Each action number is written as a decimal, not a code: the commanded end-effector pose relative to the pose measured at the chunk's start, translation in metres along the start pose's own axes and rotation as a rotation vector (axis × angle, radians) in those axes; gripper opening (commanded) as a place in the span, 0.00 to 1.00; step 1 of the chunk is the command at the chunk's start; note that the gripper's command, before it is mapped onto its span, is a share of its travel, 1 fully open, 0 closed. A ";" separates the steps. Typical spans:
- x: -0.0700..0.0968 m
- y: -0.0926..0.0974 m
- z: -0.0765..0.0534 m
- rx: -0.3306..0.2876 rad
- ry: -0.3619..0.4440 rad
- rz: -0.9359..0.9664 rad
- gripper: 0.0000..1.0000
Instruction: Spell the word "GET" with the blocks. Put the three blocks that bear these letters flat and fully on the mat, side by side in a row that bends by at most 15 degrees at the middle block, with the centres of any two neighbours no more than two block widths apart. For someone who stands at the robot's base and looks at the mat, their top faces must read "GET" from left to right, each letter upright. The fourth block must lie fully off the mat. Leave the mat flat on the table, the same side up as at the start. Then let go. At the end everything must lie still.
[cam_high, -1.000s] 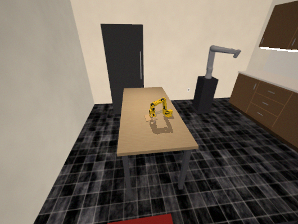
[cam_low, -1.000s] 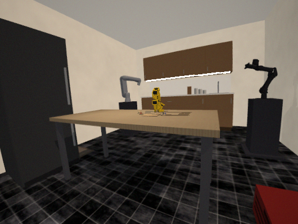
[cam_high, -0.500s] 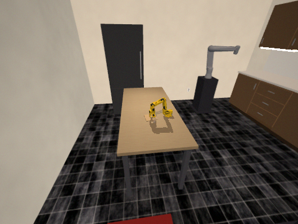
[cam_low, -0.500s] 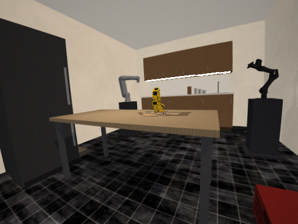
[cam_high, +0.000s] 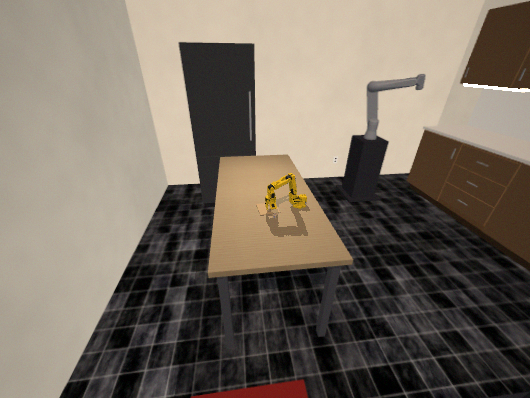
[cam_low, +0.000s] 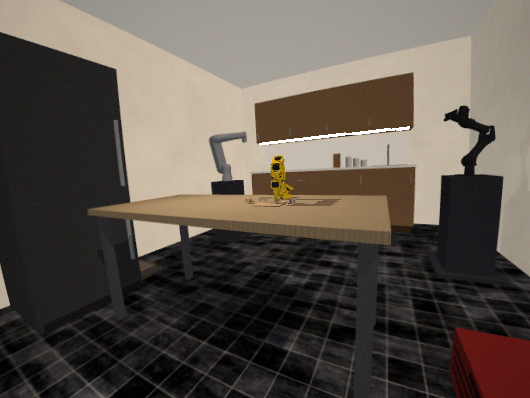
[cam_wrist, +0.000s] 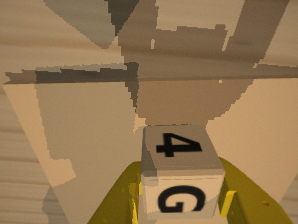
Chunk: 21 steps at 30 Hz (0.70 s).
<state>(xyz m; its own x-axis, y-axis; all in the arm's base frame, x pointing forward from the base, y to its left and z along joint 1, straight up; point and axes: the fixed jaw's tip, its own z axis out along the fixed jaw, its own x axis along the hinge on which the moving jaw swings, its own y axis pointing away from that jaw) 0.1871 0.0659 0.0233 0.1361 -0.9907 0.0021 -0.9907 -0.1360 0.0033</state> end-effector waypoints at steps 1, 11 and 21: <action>-0.001 -0.008 -0.009 0.063 -0.014 0.000 0.00; -0.001 -0.008 -0.006 0.063 -0.014 0.000 0.00; -0.001 -0.008 -0.006 0.063 -0.014 0.000 0.02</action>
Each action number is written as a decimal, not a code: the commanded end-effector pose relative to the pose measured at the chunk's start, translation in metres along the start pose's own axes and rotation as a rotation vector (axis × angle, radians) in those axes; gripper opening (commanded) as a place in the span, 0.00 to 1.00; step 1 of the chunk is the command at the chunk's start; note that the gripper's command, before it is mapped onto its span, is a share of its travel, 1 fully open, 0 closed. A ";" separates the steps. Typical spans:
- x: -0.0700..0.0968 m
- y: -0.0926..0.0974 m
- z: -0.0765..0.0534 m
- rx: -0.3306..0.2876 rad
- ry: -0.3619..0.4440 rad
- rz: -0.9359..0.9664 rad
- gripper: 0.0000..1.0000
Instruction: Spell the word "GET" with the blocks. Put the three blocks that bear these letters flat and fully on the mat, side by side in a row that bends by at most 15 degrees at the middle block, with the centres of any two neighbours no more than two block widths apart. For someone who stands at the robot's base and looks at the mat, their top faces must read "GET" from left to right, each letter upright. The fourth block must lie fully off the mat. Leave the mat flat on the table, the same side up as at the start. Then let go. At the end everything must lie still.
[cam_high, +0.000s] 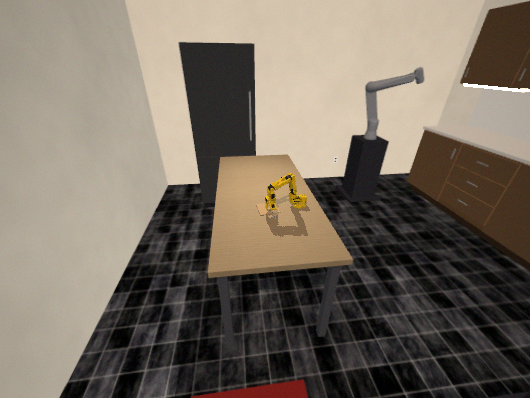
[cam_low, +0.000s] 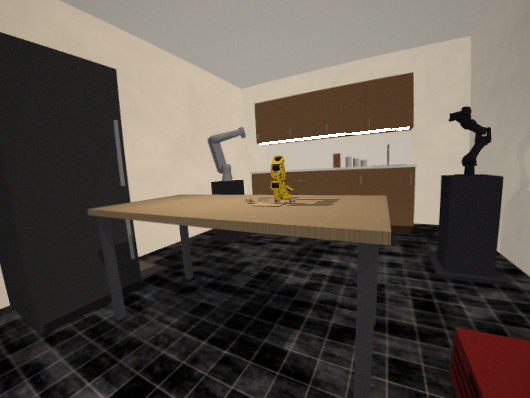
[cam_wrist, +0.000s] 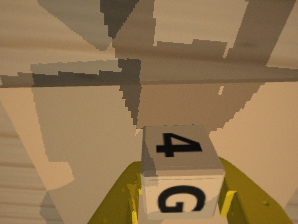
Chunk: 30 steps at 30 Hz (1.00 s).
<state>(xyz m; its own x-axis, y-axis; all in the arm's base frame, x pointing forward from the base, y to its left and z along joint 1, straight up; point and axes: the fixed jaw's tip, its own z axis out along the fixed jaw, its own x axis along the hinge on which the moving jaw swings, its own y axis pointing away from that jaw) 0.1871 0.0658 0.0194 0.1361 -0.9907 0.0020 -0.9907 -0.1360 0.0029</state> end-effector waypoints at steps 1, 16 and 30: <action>-0.001 -0.008 -0.010 0.063 -0.014 0.000 0.03; -0.001 -0.008 -0.010 0.063 -0.014 0.000 0.14; -0.001 -0.008 -0.010 0.063 -0.014 0.000 0.24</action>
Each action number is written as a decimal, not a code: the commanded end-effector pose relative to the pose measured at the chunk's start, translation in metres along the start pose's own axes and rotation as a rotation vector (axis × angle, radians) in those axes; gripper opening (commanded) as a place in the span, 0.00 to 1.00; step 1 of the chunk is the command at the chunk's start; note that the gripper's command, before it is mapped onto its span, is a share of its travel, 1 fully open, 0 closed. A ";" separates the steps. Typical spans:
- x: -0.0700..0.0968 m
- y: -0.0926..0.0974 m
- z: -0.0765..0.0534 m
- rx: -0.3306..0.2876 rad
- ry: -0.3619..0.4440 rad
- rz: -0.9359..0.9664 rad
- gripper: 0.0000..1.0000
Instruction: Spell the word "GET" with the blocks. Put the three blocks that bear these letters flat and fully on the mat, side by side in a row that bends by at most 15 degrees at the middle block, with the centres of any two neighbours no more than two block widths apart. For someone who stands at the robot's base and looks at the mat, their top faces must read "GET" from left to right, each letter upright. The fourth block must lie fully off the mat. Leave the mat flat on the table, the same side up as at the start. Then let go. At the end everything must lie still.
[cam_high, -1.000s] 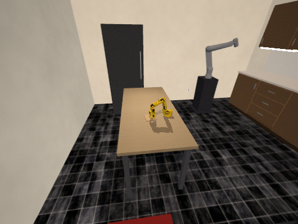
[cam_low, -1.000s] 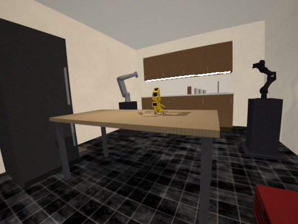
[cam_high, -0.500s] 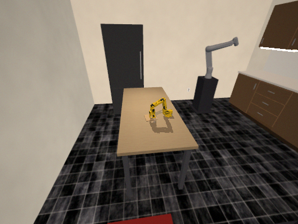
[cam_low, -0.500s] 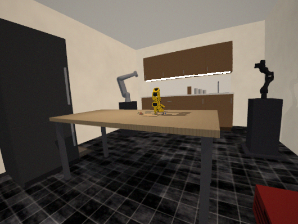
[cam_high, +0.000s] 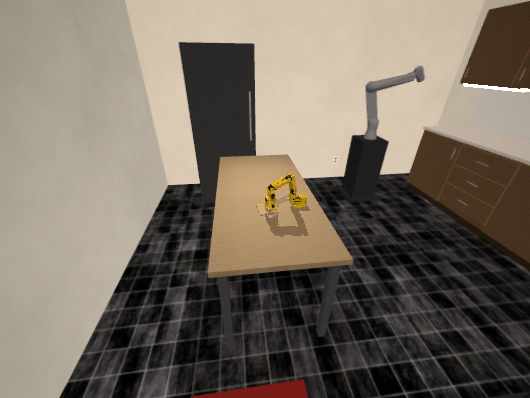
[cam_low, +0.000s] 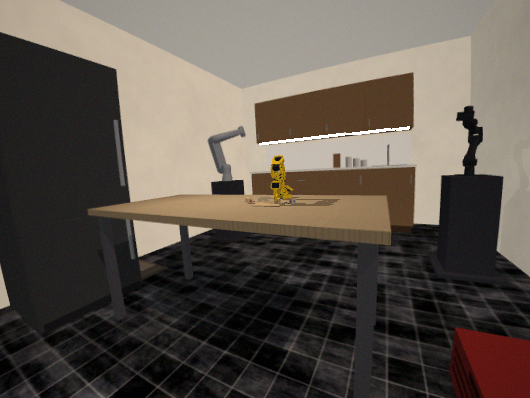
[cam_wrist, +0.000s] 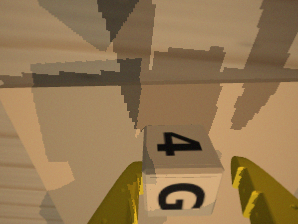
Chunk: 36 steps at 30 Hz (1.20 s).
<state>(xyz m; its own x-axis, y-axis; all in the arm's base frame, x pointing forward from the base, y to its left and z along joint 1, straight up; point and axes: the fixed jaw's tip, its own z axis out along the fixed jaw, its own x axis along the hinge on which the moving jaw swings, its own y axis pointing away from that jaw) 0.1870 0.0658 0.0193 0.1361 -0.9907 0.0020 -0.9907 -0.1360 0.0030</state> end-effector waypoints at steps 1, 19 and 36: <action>-0.001 -0.008 -0.010 0.063 -0.014 0.000 0.25; -0.001 -0.008 -0.010 0.063 -0.014 0.000 0.33; -0.001 -0.009 -0.047 0.063 -0.014 0.000 0.33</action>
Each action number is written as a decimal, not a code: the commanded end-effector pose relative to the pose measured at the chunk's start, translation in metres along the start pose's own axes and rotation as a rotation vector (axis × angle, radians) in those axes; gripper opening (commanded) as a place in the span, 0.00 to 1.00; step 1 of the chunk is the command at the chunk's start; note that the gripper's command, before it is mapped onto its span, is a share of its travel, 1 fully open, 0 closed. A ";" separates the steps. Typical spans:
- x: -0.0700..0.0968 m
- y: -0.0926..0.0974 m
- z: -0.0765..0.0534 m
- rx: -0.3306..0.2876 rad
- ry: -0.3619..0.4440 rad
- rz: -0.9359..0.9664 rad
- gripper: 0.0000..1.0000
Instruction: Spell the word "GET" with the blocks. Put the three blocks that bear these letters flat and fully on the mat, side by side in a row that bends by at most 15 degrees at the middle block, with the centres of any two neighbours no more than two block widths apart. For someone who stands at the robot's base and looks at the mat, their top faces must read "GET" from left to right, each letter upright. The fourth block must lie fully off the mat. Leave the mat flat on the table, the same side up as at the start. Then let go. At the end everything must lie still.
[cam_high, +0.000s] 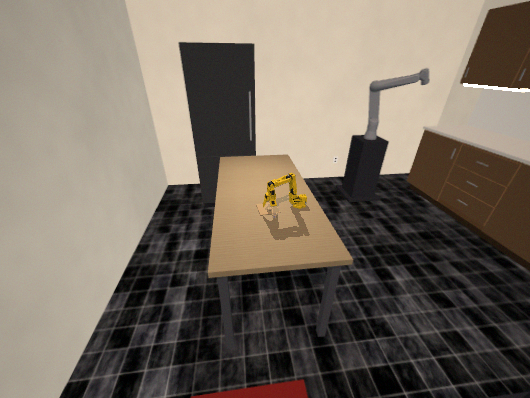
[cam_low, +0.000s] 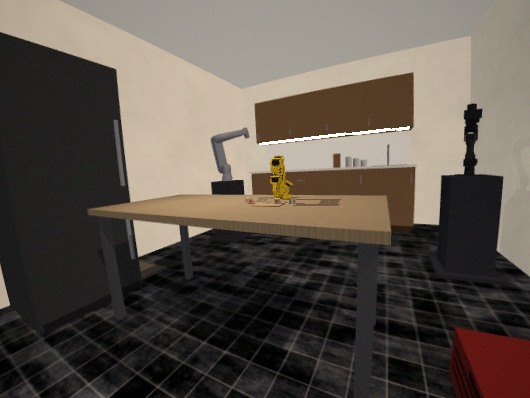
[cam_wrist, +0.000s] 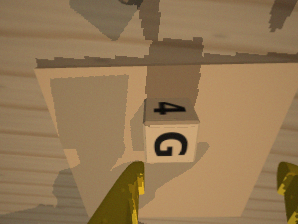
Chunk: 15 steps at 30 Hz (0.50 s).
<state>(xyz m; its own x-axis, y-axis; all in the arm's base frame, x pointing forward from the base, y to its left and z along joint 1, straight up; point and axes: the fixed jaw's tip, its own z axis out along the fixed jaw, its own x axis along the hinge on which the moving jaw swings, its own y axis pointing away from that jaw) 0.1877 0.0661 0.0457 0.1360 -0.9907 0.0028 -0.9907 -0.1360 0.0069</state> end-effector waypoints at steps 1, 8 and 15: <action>-0.001 -0.008 -0.024 0.067 -0.015 0.000 0.33; 0.000 -0.004 -0.041 0.067 -0.015 0.000 0.33; 0.000 -0.004 -0.043 0.067 -0.015 0.000 0.33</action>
<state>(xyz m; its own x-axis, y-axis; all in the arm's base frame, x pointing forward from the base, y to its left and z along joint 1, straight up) 0.1868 0.0658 0.0765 0.1360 -0.9907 0.0030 -0.9907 -0.1360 0.0079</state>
